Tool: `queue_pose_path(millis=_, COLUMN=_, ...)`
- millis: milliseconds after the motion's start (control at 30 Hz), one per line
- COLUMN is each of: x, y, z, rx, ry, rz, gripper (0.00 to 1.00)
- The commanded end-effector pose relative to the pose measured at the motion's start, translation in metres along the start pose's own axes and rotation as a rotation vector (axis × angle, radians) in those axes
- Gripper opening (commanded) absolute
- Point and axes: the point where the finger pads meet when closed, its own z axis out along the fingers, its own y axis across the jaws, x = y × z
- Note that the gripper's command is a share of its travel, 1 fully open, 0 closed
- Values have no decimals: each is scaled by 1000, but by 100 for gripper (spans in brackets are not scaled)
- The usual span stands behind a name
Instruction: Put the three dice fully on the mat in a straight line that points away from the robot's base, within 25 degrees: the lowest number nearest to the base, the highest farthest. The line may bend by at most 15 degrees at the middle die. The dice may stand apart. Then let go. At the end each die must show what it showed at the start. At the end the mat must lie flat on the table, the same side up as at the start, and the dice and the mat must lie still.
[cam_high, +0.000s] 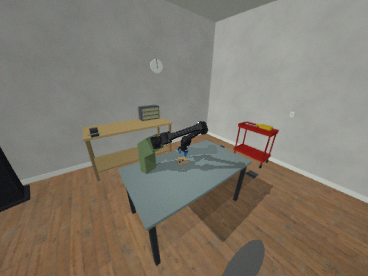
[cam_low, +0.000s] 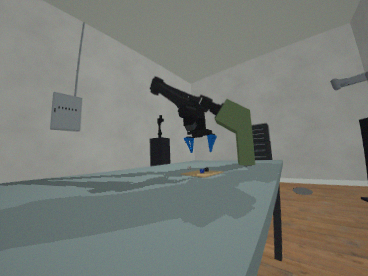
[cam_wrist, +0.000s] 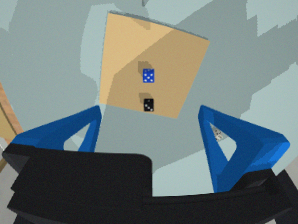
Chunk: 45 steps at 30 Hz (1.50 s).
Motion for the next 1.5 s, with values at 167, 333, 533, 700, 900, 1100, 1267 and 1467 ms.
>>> queue_pose_path(millis=167, x=-8, y=6, z=-13, rx=-6, ry=-26, rz=-11, gripper=100)
queue_pose_path(millis=333, x=-8, y=6, z=-13, rx=-6, ry=-26, rz=-11, gripper=100)
queue_pose_path(millis=533, x=28, y=-46, z=8, rx=-13, ry=0, rz=202, gripper=100)
queue_pose_path(millis=700, x=58, y=-78, z=15, rx=-17, ry=5, rz=352, gripper=100)
queue_pose_path(millis=900, x=113, y=-126, z=17, rx=-5, ry=0, rz=603, gripper=100)
queue_pose_path(millis=1100, x=126, y=-129, z=16, rx=-15, ry=-14, rz=665, gripper=30)
queue_pose_path(millis=1267, x=115, y=-144, z=13, rx=3, ry=-42, rz=688, gripper=30)
queue_pose_path(millis=1467, x=121, y=-136, z=17, rx=-4, ry=-20, rz=671, gripper=30)
